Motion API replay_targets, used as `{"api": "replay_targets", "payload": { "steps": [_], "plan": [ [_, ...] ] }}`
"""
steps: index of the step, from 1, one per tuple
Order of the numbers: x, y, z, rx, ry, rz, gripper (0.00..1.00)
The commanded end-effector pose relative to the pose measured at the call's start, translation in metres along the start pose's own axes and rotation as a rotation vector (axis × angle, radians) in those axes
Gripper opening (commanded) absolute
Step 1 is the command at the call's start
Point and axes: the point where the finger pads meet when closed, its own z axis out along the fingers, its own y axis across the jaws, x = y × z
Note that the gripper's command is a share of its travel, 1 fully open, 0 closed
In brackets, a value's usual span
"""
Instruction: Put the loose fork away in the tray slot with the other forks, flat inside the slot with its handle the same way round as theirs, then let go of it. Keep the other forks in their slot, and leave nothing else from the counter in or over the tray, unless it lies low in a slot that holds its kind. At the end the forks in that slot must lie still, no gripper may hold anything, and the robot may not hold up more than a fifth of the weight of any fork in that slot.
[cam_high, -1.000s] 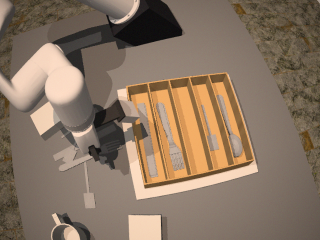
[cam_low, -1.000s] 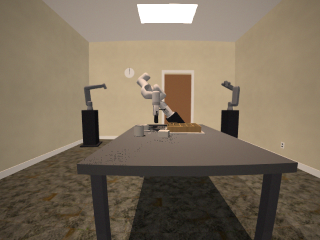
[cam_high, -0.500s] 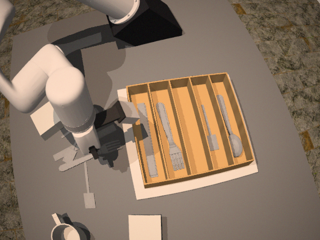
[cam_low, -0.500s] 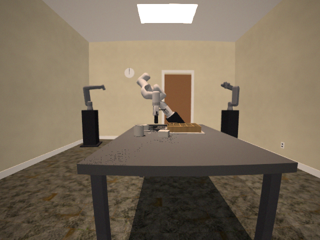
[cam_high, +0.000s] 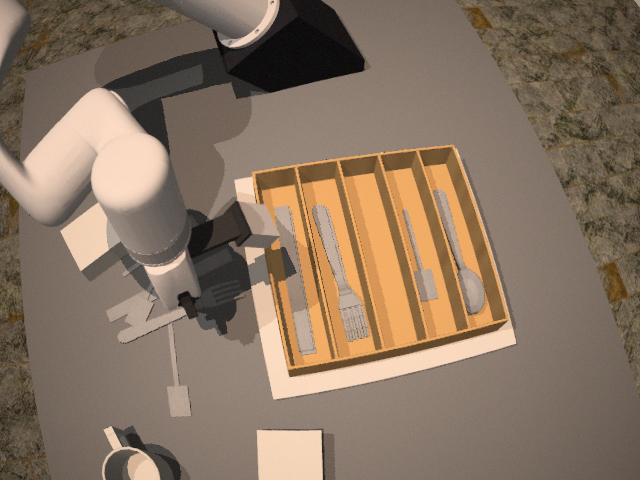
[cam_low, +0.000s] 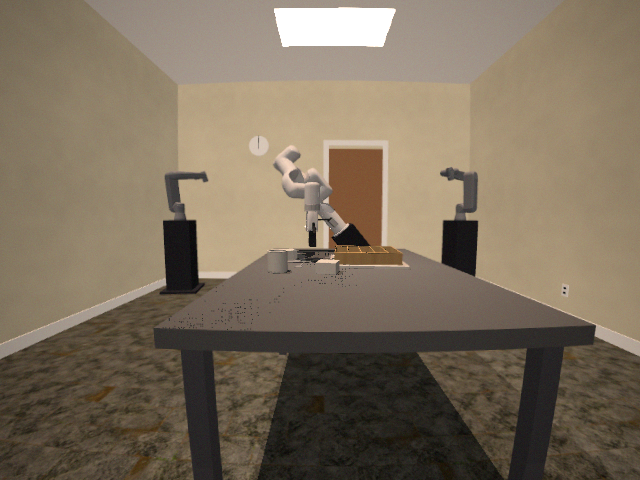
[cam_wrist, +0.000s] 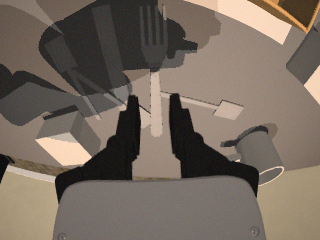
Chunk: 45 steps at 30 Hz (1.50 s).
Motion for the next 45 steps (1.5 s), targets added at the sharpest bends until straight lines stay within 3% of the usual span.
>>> {"api": "replay_targets", "payload": {
  "steps": [1,19,45],
  "plan": [
    [0.000,0.001,-0.001,-0.003,0.000,0.001,0.28],
    [0.000,0.001,0.007,-0.003,-0.001,0.001,0.28],
    [0.000,0.001,0.041,-0.003,-0.001,0.001,0.28]
  ]
}}
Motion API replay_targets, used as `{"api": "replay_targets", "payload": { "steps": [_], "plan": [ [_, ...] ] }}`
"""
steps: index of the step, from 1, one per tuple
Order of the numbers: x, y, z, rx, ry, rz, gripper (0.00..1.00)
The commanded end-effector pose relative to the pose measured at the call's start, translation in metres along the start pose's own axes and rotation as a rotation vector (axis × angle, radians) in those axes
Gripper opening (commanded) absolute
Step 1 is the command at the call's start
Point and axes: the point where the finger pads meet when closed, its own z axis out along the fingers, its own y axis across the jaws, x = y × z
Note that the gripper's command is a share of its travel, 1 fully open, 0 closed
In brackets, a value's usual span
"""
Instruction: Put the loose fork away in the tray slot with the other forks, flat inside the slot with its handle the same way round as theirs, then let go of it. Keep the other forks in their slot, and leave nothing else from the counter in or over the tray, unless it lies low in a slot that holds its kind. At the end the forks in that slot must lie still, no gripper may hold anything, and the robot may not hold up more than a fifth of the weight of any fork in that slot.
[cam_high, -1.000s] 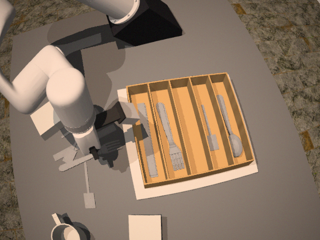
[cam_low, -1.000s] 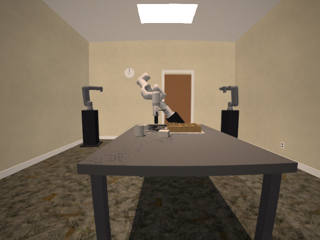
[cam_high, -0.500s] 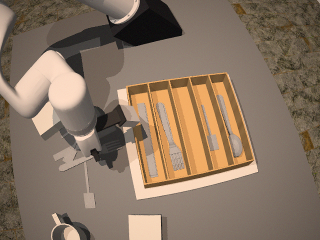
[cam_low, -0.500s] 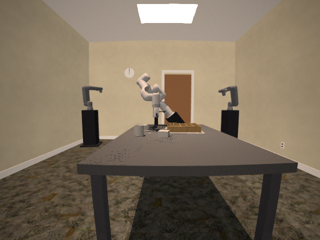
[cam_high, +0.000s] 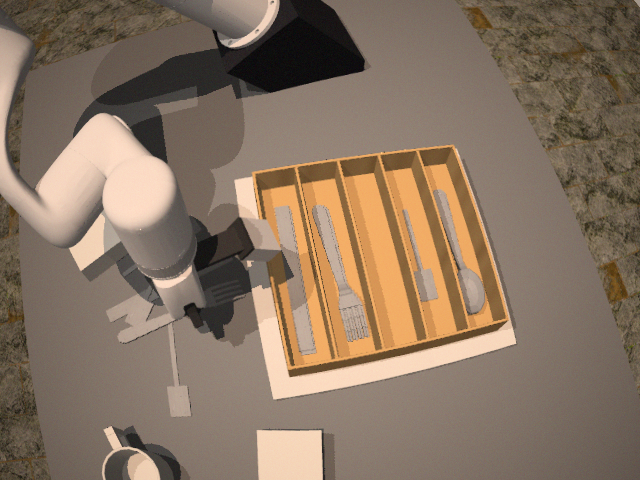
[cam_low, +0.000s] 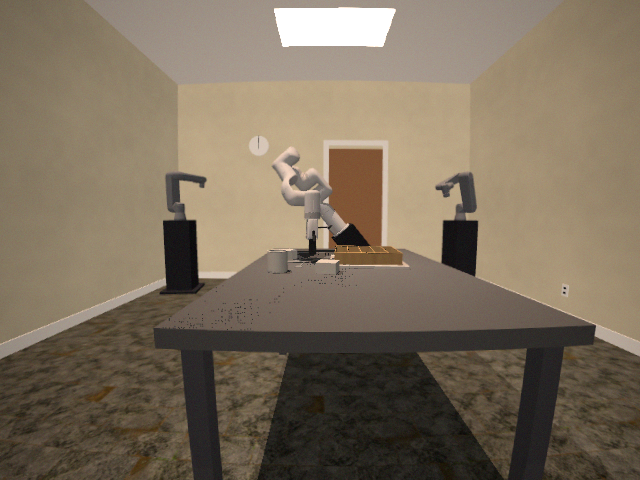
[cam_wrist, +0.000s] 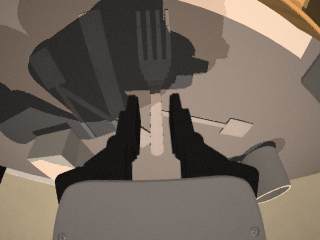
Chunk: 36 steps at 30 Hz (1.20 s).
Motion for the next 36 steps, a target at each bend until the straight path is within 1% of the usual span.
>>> {"api": "replay_targets", "payload": {
  "steps": [1,15,36],
  "plan": [
    [-0.0005,0.0013,0.0041,-0.003,-0.001,0.001,0.28],
    [-0.0005,0.0014,0.0116,-0.003,-0.001,0.001,0.28],
    [-0.0006,0.0015,0.0120,-0.003,-0.001,0.001,0.28]
  ]
}}
